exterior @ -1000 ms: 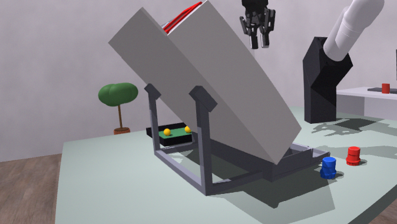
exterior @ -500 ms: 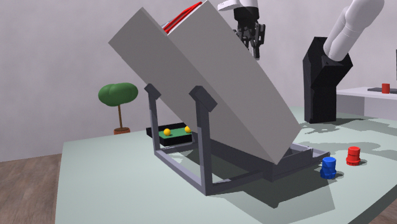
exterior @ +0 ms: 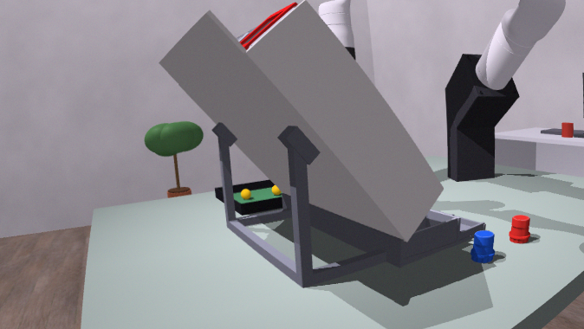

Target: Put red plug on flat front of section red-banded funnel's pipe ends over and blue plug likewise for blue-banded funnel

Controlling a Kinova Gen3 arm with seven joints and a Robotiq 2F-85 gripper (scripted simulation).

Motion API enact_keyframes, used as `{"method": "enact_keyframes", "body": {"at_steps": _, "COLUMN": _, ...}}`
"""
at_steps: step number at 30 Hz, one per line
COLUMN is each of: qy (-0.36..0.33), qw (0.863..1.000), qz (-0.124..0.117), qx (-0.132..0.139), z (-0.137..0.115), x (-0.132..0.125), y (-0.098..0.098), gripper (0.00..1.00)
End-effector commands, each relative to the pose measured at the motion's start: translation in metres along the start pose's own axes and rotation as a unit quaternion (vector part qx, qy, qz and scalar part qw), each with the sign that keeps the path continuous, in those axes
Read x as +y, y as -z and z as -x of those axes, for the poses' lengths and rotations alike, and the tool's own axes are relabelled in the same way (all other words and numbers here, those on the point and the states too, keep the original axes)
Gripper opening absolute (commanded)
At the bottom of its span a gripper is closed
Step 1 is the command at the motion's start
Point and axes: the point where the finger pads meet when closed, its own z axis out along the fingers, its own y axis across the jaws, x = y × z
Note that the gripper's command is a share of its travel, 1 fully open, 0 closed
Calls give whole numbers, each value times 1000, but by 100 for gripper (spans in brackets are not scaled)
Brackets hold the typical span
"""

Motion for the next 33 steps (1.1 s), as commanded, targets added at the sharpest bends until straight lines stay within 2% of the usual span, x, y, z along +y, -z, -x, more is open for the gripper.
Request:
{"method": "enact_keyframes", "body": {"at_steps": 1, "qy": -1, "qw": 1000, "qz": -1, "qx": 0, "z": -1, "x": 11, "y": -6, "gripper": 50}}
{"method": "enact_keyframes", "body": {"at_steps": 10, "qy": -1, "qw": 1000, "qz": -1, "qx": 0, "z": -1, "x": 11, "y": -6, "gripper": 50}}
{"method": "enact_keyframes", "body": {"at_steps": 11, "qy": 0, "qw": 1000, "qz": 0, "qx": 0, "z": 2, "x": 78, "y": -22, "gripper": 50}}
{"method": "enact_keyframes", "body": {"at_steps": 15, "qy": 0, "qw": 1000, "qz": 0, "qx": 0, "z": 4, "x": 92, "y": -26, "gripper": 50}}
{"method": "enact_keyframes", "body": {"at_steps": 21, "qy": 0, "qw": 1000, "qz": 0, "qx": 0, "z": 6, "x": 153, "y": -40, "gripper": 50}}
{"method": "enact_keyframes", "body": {"at_steps": 27, "qy": 0, "qw": 1000, "qz": 0, "qx": 0, "z": 6, "x": 156, "y": -41, "gripper": 50}}
{"method": "enact_keyframes", "body": {"at_steps": 28, "qy": 0, "qw": 1000, "qz": -4, "qx": 2, "z": 7, "x": 182, "y": -48, "gripper": 50}}
{"method": "enact_keyframes", "body": {"at_steps": 33, "qy": 0, "qw": 1000, "qz": -4, "qx": 2, "z": 7, "x": 182, "y": -48, "gripper": 50}}
